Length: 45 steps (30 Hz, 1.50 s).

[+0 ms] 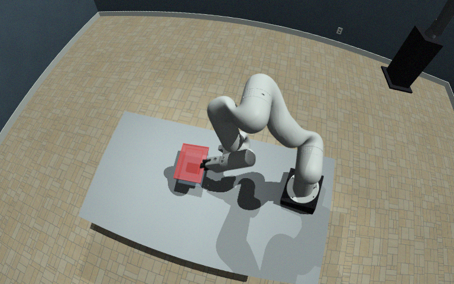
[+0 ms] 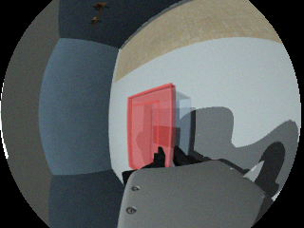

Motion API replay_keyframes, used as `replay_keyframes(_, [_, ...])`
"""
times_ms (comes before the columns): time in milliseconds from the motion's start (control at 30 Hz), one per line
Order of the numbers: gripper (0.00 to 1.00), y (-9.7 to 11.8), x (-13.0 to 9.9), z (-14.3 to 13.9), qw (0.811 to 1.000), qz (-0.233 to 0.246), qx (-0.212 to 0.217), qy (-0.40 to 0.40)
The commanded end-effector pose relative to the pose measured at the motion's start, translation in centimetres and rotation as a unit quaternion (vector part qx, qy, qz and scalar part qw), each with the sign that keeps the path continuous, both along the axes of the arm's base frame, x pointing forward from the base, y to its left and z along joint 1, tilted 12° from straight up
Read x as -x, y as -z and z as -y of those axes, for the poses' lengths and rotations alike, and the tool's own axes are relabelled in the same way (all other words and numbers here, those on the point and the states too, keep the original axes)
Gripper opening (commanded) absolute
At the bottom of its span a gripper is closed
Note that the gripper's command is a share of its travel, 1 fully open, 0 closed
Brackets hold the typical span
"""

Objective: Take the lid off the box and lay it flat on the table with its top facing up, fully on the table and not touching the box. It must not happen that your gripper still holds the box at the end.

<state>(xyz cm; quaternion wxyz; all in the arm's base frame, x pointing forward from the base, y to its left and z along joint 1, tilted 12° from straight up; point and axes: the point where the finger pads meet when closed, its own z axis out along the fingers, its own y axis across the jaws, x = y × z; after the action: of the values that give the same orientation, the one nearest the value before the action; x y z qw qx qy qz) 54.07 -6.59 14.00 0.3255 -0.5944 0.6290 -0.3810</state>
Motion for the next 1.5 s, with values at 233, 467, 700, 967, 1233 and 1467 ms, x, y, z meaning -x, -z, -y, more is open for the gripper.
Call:
replay_keyframes(233, [0.00,-0.18,-0.06,0.00,1.000,-0.002,0.000,0.000])
replay_keyframes(467, [0.00,-0.26,-0.05,0.00,1.000,-0.004,0.000,0.000])
replay_keyframes(700, [0.00,-0.50,-0.03,-0.01,1.000,-0.012,-0.001,0.001])
replay_keyframes(967, [0.00,-0.69,-0.01,-0.02,1.000,-0.018,-0.001,0.001])
replay_keyframes(1233, [0.00,-0.76,0.00,-0.03,1.000,-0.021,-0.002,0.001])
replay_keyframes(1467, [0.00,-0.78,0.00,-0.03,1.000,-0.021,-0.002,0.001])
